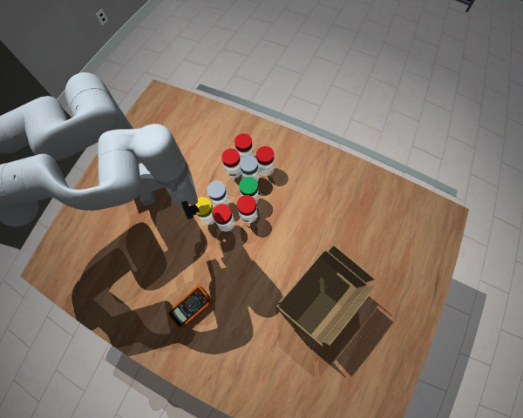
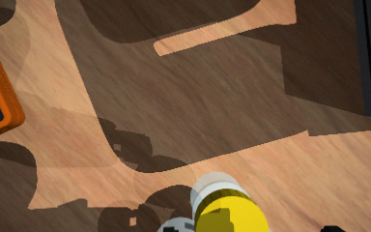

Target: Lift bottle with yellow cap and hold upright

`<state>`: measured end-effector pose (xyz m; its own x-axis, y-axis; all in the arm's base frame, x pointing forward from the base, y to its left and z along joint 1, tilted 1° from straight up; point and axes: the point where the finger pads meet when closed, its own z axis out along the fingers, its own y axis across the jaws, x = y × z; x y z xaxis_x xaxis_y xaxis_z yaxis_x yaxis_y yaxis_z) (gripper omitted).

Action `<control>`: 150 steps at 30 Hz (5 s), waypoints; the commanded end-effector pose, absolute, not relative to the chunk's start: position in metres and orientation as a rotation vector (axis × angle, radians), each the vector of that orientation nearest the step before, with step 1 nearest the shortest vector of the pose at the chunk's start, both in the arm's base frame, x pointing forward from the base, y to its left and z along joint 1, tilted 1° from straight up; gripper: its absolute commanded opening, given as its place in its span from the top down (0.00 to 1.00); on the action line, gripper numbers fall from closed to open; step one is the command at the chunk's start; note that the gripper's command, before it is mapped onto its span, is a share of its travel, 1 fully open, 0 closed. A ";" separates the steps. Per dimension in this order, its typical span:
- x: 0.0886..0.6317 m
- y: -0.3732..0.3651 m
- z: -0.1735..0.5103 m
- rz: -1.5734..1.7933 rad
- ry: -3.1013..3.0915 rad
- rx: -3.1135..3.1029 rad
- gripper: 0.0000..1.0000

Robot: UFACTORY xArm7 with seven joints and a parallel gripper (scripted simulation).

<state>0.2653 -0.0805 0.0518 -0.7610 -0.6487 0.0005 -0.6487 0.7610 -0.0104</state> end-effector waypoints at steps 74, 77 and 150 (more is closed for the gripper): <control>0.259 -0.082 -0.079 -0.012 2.935 -1.098 0.21; 0.260 -0.082 -0.080 -0.012 2.935 -1.098 0.21; 0.277 -0.067 -0.049 -0.011 2.935 -1.097 0.21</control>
<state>0.2761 -0.0665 -0.0511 -0.7550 -0.6558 -0.0042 -0.6557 0.7550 -0.0081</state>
